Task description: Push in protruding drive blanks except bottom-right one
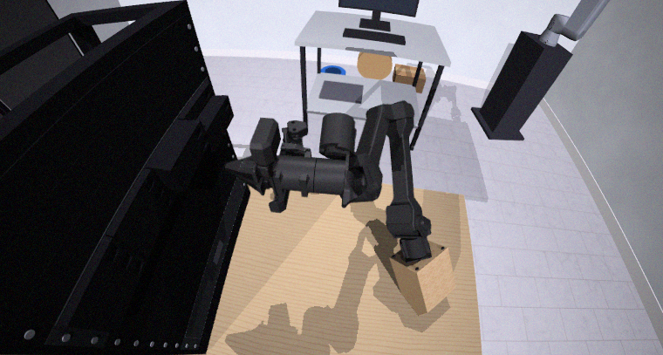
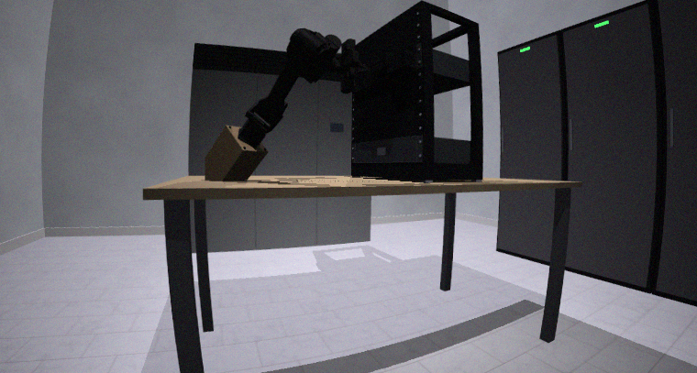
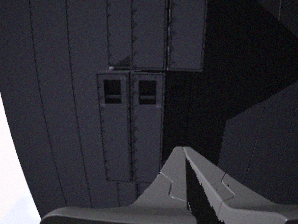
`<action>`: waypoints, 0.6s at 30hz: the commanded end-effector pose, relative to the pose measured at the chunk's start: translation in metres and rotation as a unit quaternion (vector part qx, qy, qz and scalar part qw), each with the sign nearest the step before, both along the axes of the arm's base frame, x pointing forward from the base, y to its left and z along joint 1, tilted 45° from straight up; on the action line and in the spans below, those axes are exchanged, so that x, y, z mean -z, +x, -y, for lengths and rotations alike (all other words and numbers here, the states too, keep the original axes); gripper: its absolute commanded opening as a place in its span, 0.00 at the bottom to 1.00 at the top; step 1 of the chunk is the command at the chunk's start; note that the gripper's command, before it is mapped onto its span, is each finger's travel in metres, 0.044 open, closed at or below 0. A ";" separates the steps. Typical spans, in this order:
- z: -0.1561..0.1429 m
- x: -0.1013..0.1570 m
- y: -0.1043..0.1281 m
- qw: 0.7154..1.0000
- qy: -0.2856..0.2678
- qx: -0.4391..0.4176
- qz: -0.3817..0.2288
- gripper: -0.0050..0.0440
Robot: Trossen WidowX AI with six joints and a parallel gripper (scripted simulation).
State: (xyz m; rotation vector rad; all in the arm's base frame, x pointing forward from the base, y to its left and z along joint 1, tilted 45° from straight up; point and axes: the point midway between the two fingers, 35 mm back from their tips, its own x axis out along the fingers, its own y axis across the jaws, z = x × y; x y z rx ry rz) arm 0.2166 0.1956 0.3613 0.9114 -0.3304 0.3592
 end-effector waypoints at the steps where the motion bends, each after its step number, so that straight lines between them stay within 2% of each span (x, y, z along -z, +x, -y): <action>1: 0.000 -0.004 0.000 1.000 0.005 -0.002 0.003 0.10; 7: -0.001 -0.004 -0.001 1.000 0.005 -0.002 0.003 0.10; 13: -0.021 -0.013 -0.008 1.000 0.005 -0.002 0.003 0.10; 18: -0.023 -0.014 -0.009 1.000 0.005 -0.002 0.003 0.10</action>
